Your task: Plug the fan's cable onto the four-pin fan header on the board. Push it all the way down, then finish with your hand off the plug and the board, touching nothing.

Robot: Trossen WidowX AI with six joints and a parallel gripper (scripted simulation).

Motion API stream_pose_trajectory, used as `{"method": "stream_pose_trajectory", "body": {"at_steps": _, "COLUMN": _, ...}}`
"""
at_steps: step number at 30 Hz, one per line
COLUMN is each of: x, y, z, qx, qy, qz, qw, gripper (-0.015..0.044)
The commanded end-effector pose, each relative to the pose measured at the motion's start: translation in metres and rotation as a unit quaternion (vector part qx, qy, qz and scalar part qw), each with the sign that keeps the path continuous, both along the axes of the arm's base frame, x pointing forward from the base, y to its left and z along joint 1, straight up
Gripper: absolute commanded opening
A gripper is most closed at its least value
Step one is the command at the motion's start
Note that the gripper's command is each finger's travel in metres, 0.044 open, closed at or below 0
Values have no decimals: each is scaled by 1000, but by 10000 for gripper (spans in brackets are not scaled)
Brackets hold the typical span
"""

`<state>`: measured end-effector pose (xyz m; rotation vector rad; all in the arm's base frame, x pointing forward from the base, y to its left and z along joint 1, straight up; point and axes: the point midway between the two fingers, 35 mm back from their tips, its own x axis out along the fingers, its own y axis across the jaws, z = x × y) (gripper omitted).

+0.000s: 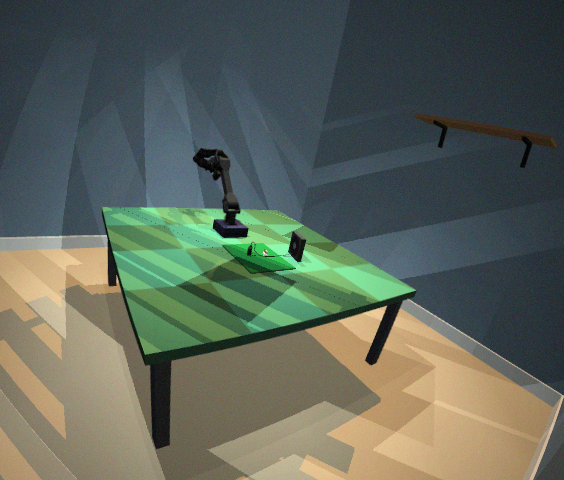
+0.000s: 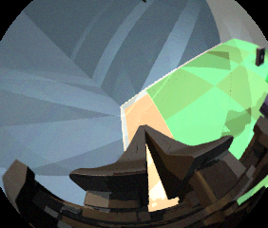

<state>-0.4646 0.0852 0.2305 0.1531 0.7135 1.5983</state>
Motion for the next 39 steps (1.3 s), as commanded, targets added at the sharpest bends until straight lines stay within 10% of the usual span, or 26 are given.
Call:
{"method": "stream_pose_trajectory", "body": {"at_steps": 1, "x": 0, "y": 0, "z": 0, "qx": 0, "qy": 0, "qz": 0, "qw": 1000, "gripper": 26}}
{"method": "stream_pose_trajectory", "body": {"at_steps": 6, "x": -1, "y": -13, "z": -1, "qx": -1, "qy": -18, "qz": 20, "qw": 1000, "gripper": 158}}
{"method": "stream_pose_trajectory", "body": {"at_steps": 17, "x": 24, "y": -187, "z": -5, "qx": 32, "qy": -251, "qz": 314, "qw": 915, "gripper": 440}}
{"method": "stream_pose_trajectory", "body": {"at_steps": 27, "x": 105, "y": -330, "z": -19, "qx": 158, "qy": -429, "qz": 551, "qw": 698, "gripper": 440}}
{"method": "stream_pose_trajectory", "body": {"at_steps": 39, "x": 258, "y": -442, "z": -34, "qx": 375, "qy": -511, "qz": 706, "qw": 316, "gripper": 440}}
